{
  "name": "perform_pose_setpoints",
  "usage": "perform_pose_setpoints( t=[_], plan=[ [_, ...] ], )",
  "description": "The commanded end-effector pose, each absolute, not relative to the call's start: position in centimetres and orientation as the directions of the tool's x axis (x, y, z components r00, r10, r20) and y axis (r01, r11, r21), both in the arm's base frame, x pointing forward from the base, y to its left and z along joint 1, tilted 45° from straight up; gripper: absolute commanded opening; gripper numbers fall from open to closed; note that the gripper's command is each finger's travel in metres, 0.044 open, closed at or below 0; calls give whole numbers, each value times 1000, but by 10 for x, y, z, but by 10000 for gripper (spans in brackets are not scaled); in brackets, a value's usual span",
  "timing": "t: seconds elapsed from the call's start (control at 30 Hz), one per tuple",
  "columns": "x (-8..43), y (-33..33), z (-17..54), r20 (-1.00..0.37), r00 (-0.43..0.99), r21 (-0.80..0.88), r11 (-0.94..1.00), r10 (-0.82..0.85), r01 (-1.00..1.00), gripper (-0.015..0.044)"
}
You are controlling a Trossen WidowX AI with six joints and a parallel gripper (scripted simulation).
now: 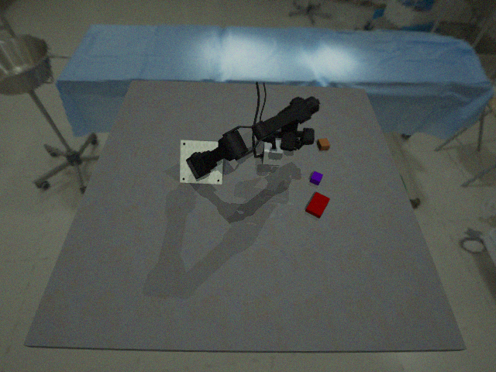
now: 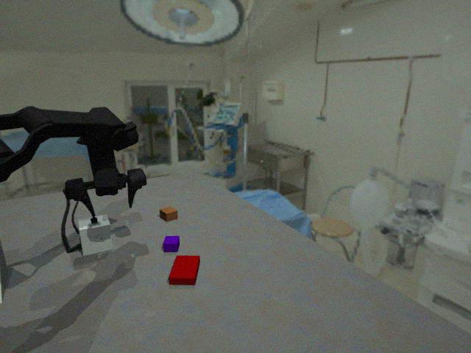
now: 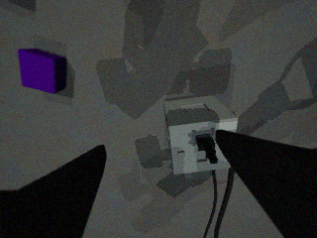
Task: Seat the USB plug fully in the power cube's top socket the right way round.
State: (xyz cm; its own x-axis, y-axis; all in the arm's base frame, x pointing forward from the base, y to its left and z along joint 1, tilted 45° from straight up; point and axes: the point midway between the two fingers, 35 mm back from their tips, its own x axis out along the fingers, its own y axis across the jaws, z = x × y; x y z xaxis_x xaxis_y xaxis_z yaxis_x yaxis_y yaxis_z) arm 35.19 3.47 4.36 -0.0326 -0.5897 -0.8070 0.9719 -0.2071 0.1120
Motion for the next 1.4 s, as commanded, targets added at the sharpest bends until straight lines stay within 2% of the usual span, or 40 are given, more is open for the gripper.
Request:
perform_pose_setpoints(
  t=[0.0, 1.37],
  plan=[
    [320, 82, 29, -722, -124, 62, -242, -681, 968, 440],
    [315, 63, 8, -719, -125, 62, -242, -683, 968, 440]
  ],
)
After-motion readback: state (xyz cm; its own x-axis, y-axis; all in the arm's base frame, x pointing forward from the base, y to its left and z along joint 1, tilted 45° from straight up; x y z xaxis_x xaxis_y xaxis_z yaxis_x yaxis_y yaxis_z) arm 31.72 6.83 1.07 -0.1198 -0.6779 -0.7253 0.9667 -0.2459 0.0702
